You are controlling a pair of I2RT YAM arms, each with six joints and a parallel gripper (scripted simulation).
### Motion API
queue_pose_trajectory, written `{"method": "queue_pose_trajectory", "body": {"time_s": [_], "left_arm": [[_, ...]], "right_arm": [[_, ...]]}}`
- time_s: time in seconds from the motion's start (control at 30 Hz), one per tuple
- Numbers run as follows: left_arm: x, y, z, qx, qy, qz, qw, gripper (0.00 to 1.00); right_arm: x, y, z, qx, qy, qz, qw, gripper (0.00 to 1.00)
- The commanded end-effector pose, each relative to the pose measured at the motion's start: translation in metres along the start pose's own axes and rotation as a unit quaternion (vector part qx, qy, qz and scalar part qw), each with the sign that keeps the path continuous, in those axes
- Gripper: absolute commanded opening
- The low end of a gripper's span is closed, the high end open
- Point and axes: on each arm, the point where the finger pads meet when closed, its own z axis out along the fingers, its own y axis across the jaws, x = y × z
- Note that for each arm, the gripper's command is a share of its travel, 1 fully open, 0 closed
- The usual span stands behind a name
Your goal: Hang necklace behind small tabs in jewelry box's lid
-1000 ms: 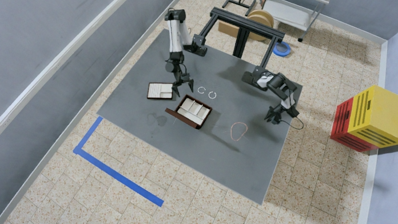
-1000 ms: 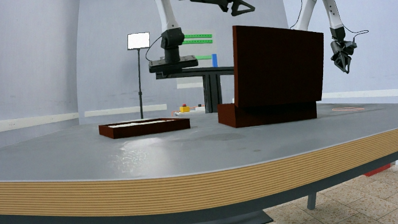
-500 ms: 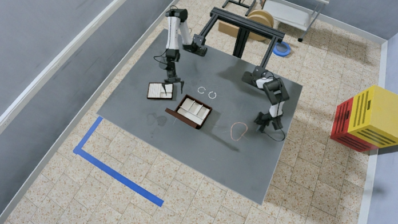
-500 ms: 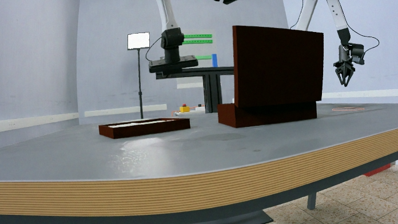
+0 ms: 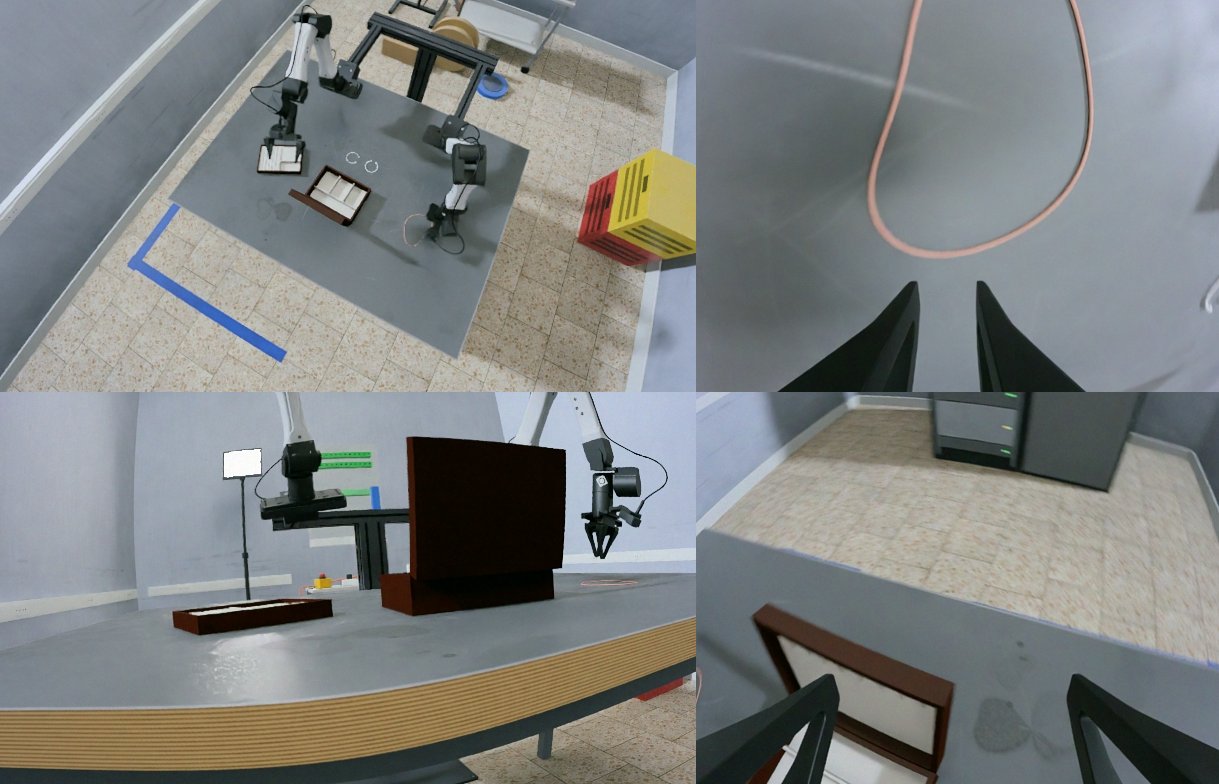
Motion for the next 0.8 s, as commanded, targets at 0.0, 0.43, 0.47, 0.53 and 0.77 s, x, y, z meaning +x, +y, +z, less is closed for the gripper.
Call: {"method": "queue_pose_trajectory", "body": {"time_s": [0.0, 0.43, 0.47, 0.53, 0.77], "left_arm": [[-0.009, 0.01, 0.004, -0.063, 0.009, -0.034, 0.997, 0.25], [-0.054, -0.059, 0.02, -0.153, -0.048, -0.071, 0.984, 0.25], [-0.056, -0.065, 0.021, -0.151, -0.051, -0.066, 0.985, 0.25], [-0.054, -0.074, 0.023, -0.144, -0.047, -0.054, 0.987, 0.25], [-0.057, -0.094, 0.015, -0.1, -0.043, -0.007, 0.994, 0.25]], "right_arm": [[-0.008, -0.012, -0.001, 0.021, 0.008, 0.025, 0.999, 1.0], [-0.036, -0.072, -0.031, 0.135, -0.014, 0.122, 0.983, 1.0], [-0.043, -0.074, -0.037, 0.137, -0.022, 0.12, 0.983, 1.0], [-0.046, -0.076, -0.039, 0.139, -0.026, 0.118, 0.983, 1.0], [-0.06, -0.071, -0.039, 0.124, -0.05, 0.095, 0.986, 1.0]]}}
